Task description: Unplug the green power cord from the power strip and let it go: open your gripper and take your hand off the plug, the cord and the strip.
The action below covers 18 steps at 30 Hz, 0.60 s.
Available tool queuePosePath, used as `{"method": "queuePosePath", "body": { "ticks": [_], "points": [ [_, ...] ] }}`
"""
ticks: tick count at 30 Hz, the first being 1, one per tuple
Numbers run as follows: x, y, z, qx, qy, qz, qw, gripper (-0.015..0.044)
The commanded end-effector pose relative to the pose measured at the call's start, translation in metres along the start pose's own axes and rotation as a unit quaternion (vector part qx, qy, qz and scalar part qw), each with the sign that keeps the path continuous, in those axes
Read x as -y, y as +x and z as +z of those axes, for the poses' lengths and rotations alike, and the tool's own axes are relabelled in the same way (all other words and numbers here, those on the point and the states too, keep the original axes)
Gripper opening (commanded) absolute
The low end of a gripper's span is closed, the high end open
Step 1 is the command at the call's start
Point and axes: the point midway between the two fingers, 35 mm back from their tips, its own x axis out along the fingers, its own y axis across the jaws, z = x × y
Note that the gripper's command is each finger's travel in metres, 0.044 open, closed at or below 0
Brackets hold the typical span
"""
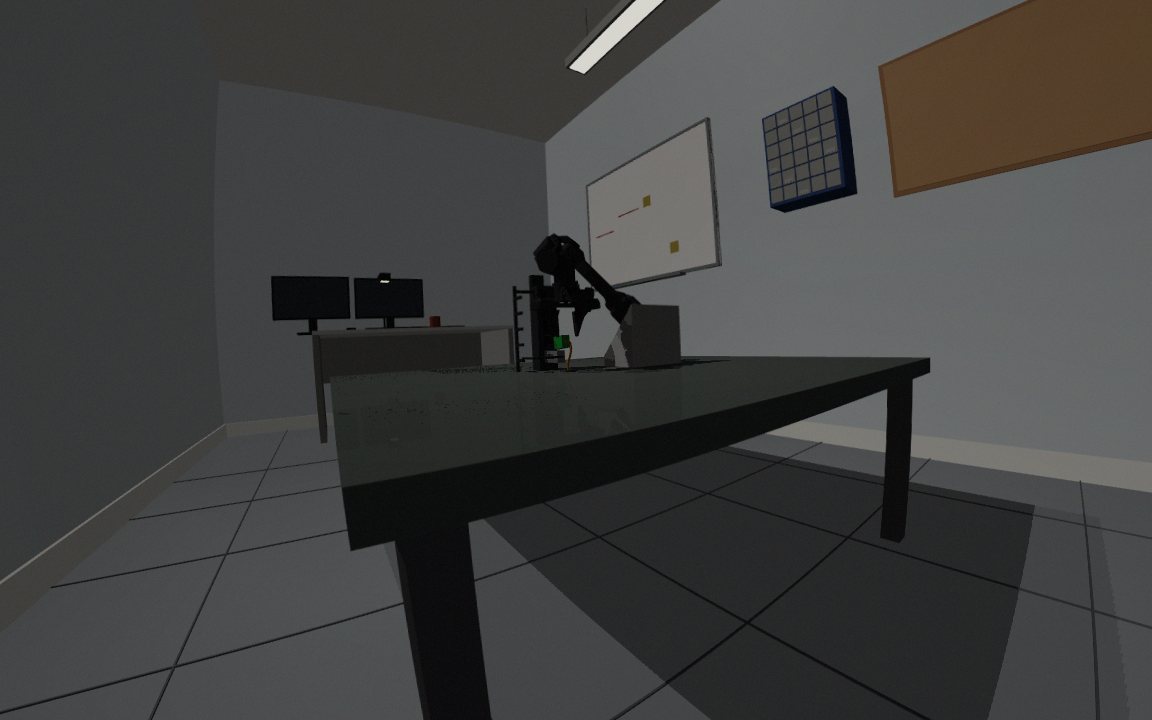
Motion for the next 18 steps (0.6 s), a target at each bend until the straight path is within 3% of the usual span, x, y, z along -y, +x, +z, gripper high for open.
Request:
{"method": "queuePosePath", "body": {
  "ticks": [1, 3, 7, 18],
  "points": [
    [0.001, -0.001, 0.006, 0.000, -0.001, -0.002, 1.000, 0.0394],
    [0.002, -0.005, 0.020, 0.001, -0.001, -0.002, 1.000, 0.0440],
    [0.001, -0.012, 0.057, 0.001, 0.000, -0.002, 1.000, 0.0440],
    [0.000, -0.012, 0.060, 0.001, 0.000, -0.002, 1.000, 0.0440]
  ]
}}
